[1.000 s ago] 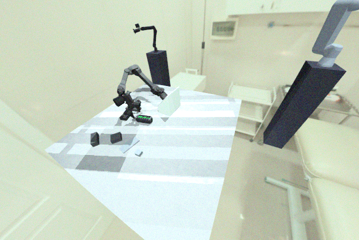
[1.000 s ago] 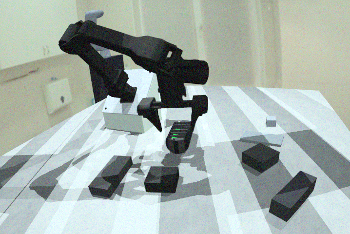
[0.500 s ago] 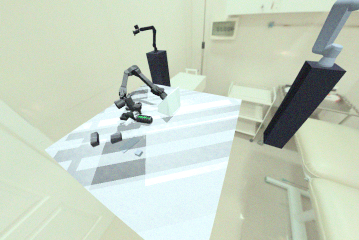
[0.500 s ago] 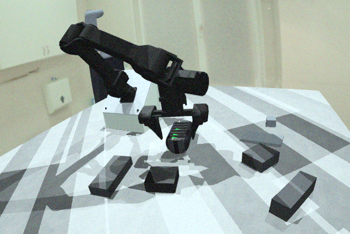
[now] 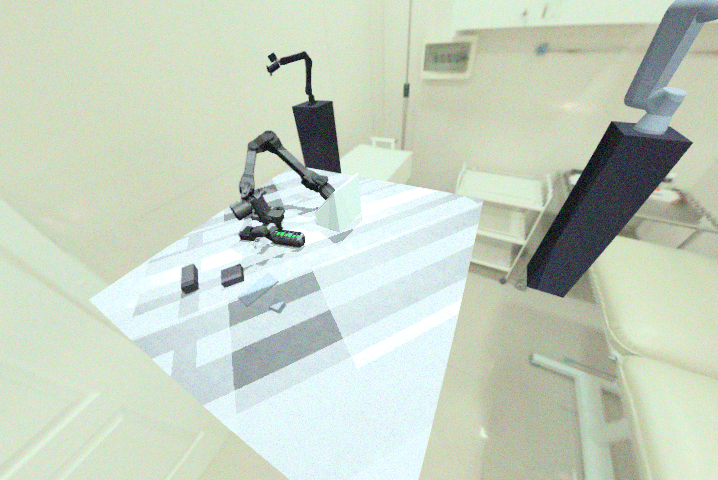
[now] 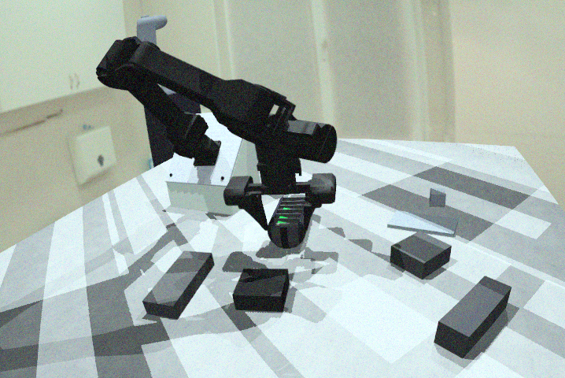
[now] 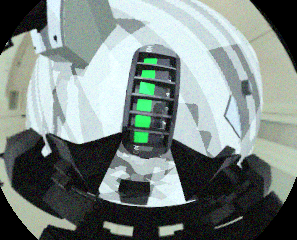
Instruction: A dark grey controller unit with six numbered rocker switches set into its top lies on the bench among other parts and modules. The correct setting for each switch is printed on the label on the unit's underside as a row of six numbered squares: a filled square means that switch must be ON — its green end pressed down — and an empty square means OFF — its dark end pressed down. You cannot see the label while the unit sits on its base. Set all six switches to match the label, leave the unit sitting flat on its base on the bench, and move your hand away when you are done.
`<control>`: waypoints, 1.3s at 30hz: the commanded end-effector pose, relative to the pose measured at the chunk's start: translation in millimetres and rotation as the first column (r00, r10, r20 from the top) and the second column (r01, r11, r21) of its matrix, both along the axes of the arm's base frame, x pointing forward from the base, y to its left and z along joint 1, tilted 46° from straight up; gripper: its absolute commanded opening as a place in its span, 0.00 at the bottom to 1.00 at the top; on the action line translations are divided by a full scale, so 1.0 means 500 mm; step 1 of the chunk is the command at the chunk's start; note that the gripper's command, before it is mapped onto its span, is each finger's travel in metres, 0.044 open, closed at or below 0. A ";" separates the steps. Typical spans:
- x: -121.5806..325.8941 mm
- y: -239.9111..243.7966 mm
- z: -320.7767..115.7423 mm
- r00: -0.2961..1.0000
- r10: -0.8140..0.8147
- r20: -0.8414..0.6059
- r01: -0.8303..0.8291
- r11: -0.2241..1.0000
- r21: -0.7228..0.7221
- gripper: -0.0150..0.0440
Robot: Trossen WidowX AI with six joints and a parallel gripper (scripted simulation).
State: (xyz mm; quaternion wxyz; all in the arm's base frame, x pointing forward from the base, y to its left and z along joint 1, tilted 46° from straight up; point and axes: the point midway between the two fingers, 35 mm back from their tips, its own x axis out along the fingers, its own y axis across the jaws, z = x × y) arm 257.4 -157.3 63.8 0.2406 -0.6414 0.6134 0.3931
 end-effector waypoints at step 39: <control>-0.002 0.032 0.009 1.000 0.009 -0.001 -0.009 1.000 -0.017 0.83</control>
